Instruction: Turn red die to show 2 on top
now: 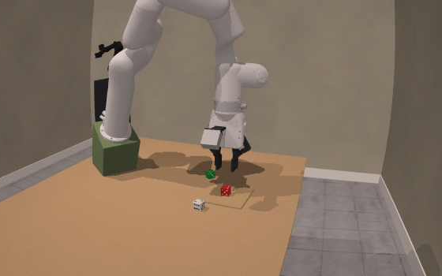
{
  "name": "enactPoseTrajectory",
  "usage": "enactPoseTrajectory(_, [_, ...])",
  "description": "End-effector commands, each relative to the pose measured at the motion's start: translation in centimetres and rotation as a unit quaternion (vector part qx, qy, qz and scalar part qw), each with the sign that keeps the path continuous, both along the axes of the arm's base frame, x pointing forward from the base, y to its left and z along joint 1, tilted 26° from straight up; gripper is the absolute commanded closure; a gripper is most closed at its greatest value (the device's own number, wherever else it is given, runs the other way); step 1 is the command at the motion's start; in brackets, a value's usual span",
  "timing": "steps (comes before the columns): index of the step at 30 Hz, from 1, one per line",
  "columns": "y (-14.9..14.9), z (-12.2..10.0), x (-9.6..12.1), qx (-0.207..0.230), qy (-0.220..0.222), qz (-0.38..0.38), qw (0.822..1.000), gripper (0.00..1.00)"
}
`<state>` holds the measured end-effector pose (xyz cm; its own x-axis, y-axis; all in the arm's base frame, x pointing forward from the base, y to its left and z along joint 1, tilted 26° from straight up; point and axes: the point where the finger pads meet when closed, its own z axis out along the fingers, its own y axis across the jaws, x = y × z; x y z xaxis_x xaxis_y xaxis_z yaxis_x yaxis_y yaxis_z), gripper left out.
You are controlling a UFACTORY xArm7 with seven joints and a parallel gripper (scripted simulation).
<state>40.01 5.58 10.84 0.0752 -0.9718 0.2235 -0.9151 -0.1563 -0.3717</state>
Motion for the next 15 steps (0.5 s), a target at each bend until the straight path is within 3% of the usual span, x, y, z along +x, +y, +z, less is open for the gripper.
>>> enactPoseTrajectory(1, [0.07, 0.09, 0.07, 0.0, -0.001, 0.001, 1.0, 0.58])
enactPoseTrajectory(15, [-0.06, -0.53, 0.36, 0.0, -0.001, 0.001, 1.0, 0.58])
